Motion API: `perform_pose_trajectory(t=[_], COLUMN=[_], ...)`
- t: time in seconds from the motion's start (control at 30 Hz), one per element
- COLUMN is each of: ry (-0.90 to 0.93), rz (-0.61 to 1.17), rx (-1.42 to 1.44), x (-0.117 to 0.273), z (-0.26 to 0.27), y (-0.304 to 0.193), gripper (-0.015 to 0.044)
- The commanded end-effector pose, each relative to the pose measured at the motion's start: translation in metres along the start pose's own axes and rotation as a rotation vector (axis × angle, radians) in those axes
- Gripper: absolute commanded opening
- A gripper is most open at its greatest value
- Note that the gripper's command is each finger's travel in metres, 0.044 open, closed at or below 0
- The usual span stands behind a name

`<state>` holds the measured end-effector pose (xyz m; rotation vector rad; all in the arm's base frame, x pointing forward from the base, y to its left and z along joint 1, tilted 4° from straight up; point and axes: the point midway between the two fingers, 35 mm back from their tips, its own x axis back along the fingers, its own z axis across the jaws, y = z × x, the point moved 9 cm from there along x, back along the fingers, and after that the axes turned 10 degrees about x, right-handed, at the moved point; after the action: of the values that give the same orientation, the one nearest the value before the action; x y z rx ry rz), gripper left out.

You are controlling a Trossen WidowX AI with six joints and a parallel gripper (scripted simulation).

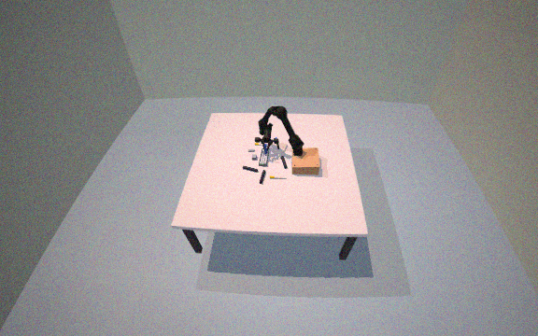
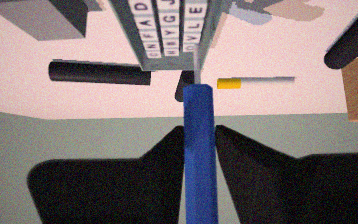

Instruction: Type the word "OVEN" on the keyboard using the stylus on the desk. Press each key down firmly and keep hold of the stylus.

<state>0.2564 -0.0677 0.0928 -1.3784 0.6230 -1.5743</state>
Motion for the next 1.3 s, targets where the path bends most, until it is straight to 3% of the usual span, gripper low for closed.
perform_pose_trajectory(t=[0.0, 0.07, 0.17, 0.2, 1.27], ry=[-0.005, -0.005, -0.005, -0.005, -0.005], rz=[0.004, 0.004, 0.004, 0.004, 0.004], rx=[-0.003, -0.003, -0.003, -0.003, -0.003], x=[-0.004, -0.004, -0.005, -0.005, -0.012], z=[-0.003, -0.003, -0.002, -0.002, -0.004], y=[0.006, 0.006, 0.007, 0.008, 0.020], gripper=[0.0000, 0.0000, 0.0079, 0.0081, 0.0081])
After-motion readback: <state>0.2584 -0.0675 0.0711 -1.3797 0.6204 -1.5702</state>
